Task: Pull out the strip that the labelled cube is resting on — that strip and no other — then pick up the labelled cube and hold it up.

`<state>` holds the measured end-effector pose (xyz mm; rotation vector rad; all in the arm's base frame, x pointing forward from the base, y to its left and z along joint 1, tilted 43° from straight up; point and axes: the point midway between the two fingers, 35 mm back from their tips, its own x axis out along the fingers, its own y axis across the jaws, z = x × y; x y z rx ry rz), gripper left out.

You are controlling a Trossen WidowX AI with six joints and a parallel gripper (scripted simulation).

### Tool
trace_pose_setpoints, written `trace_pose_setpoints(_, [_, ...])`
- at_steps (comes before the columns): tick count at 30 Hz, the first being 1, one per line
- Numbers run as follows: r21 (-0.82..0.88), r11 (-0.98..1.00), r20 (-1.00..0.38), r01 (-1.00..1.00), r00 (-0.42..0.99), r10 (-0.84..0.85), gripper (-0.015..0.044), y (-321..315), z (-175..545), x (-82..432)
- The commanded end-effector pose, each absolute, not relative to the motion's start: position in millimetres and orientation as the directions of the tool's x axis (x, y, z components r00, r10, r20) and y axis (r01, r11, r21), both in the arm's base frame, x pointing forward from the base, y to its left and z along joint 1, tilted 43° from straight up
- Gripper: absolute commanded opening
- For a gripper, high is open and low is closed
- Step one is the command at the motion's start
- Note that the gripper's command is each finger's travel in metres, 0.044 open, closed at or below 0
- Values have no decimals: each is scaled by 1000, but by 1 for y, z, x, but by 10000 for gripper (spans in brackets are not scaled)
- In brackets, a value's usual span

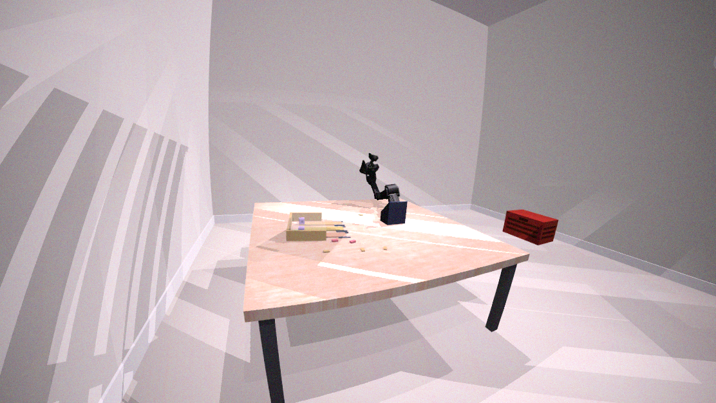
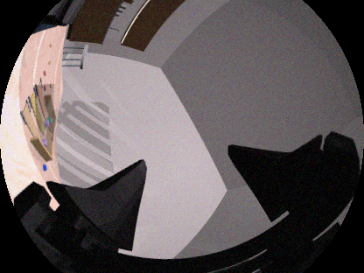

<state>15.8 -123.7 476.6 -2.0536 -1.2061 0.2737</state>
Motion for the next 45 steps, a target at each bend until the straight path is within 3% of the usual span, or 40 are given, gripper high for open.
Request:
trace_pose_setpoints(1, [-683, -296, 169, 667, 540, 825, 400, -122, 477, 16])
trace_pose_setpoints(12, [-911, -283, 1, 301, 688, 726, 400, -6, 500, 58])
trace_pose_setpoints(26, [-972, -96, -235, -215, 881, 410, 400, 151, 428, 193])
trace_pose_setpoints(36, [-901, 217, -353, -376, 926, 137, 400, 180, 309, 284])
trace_pose_setpoints(45, [-787, 552, -415, -274, 898, -145, 400, 146, 175, 329])
